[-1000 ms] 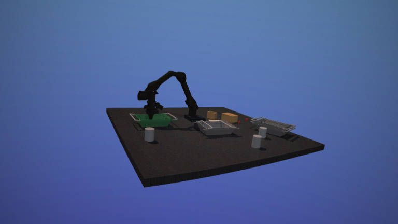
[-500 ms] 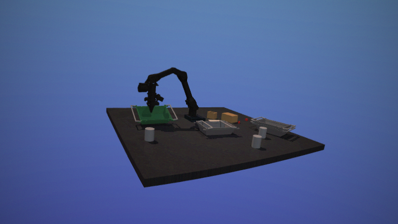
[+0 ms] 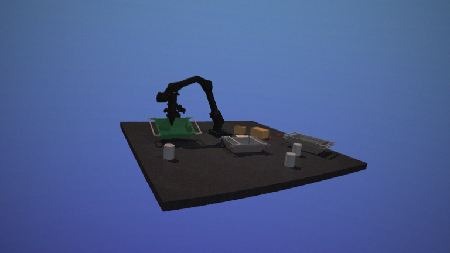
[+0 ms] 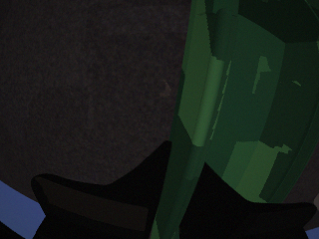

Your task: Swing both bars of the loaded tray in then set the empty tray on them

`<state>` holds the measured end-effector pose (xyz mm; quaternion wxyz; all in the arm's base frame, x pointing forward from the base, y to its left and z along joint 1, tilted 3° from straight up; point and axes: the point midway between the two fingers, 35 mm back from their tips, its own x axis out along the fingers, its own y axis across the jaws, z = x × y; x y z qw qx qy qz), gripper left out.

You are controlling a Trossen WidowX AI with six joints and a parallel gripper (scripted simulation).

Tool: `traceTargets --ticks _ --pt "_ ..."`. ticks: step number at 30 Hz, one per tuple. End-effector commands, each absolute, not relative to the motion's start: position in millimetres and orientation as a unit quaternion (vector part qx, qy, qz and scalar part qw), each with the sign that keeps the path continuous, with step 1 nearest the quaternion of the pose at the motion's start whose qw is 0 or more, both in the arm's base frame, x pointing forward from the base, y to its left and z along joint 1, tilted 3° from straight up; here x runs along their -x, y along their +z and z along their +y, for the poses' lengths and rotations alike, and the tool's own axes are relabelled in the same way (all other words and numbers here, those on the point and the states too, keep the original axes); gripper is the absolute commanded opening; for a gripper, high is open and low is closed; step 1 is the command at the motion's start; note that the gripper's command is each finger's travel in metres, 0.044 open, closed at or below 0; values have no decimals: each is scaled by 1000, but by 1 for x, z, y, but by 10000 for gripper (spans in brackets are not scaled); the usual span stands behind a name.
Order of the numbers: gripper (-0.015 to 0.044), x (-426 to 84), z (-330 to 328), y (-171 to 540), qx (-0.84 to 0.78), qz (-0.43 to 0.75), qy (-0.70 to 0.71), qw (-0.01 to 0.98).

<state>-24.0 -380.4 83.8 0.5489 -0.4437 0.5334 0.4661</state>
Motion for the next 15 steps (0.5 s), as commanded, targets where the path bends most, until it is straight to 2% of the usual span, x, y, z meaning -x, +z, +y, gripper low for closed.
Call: traceTargets --ticks 1,8,15 --pt "0 22 -369 103 451 537 460 545" --pt "0 21 -338 124 451 536 460 545" --pt "0 21 -337 124 451 536 460 545"
